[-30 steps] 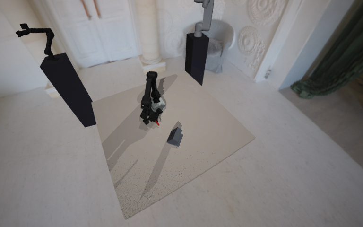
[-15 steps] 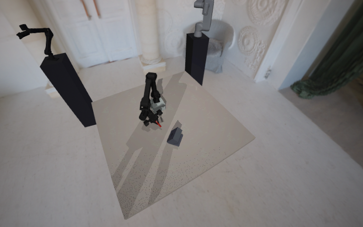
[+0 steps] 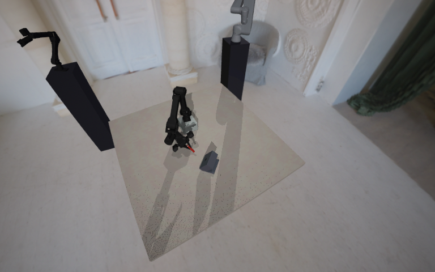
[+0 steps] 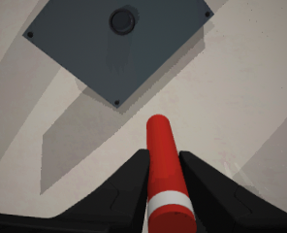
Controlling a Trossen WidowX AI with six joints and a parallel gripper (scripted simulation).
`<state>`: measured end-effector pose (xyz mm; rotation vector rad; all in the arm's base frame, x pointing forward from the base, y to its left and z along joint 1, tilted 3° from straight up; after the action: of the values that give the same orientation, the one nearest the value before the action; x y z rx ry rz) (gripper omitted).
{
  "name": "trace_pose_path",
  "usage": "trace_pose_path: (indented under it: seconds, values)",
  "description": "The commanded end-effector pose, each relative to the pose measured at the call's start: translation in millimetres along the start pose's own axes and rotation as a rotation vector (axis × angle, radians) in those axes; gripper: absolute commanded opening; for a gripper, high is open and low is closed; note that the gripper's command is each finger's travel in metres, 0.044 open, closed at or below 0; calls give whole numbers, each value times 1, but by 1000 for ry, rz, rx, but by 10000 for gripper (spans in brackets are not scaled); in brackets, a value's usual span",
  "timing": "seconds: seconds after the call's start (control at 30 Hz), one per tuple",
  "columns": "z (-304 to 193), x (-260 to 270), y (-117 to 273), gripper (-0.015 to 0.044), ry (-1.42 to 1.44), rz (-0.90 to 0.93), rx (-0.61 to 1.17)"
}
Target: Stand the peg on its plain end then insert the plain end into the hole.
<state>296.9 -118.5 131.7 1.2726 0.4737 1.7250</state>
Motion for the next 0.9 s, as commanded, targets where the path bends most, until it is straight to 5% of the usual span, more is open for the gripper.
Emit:
trace_pose_path:
  seconds: [0.0, 0.87]
  values:
    - [4, -2, -1, 0, -37, 40, -29]
    - [18, -4, -25, 0, -138, 153, -102]
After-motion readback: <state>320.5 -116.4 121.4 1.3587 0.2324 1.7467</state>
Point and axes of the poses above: the point midway between the two fingers, 35 mm back from their tips, its own y axis back along the fingers, its own x axis across the jaws, z = x × y, the point moved 8 cm from there along y, back along the fingers, and after that the axes turned 9 degrees about -y, right-handed, at the moved point
